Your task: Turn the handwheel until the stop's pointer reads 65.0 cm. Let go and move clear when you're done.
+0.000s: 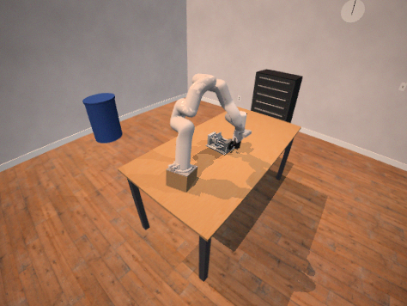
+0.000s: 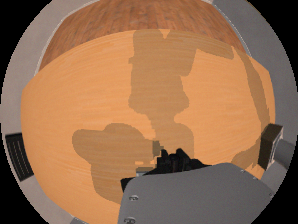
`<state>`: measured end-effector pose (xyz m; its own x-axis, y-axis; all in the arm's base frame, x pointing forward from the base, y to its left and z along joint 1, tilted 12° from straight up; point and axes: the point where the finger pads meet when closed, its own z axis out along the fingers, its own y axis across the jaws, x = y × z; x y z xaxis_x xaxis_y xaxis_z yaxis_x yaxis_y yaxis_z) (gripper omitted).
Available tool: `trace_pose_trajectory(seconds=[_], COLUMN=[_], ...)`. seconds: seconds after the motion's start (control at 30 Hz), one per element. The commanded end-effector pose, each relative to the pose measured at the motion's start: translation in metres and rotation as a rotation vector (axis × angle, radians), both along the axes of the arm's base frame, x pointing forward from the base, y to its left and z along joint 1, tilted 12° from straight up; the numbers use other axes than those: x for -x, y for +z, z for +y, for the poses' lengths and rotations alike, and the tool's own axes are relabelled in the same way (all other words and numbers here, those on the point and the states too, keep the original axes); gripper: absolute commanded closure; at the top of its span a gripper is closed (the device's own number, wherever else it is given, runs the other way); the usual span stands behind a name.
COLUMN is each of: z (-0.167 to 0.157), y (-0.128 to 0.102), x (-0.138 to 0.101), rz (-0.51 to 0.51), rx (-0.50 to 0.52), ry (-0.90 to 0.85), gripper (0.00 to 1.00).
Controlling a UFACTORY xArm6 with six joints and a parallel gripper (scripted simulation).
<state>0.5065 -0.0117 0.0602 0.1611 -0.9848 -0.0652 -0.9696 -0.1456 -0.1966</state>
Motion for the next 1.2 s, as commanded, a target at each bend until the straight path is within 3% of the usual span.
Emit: trace_pose_trajectory(seconds=[0.0, 1.17], z=[-0.001, -0.005], y=[0.005, 0.027], x=[0.0, 0.015], rz=[0.0, 0.0], rx=[0.0, 0.0], ry=[0.0, 0.0], gripper=[0.94, 0.94])
